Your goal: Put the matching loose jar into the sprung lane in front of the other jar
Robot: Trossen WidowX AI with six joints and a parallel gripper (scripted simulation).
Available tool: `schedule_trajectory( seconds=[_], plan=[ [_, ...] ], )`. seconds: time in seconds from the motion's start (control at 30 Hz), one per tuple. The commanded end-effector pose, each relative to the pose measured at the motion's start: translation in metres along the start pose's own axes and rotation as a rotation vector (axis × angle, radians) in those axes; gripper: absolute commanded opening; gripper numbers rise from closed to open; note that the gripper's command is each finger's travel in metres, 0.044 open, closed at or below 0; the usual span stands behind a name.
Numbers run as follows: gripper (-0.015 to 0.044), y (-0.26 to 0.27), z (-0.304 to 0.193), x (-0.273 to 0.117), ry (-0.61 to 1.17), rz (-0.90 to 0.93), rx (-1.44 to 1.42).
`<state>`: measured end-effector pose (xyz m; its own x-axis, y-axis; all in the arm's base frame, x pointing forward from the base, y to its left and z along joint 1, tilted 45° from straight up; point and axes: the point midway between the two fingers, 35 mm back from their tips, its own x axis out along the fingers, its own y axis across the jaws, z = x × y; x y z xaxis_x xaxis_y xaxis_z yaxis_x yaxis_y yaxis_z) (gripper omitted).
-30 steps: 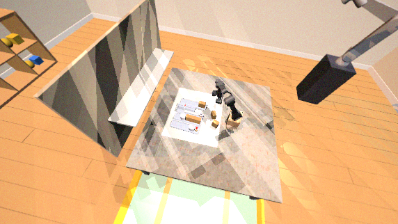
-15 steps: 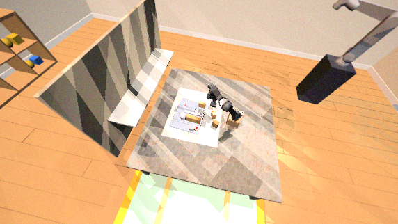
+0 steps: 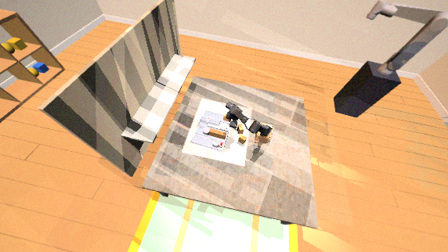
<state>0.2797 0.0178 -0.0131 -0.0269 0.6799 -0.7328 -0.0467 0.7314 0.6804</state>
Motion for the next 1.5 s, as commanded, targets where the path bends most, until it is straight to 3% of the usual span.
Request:
schedule_trajectory(
  seconds=[0.0, 0.17, 0.57, 1.47],
  plan=[
    [0.0, 0.022, 0.007, 0.004, -0.01, 0.016, 0.007],
    [0.0, 0.048, 0.011, 0.011, -0.004, 0.04, 0.015],
    [0.0, 0.05, 0.01, 0.036, -0.004, 0.042, 0.015],
    [0.0, 0.05, 0.021, 0.037, -0.005, 0.042, 0.015]
  ],
)
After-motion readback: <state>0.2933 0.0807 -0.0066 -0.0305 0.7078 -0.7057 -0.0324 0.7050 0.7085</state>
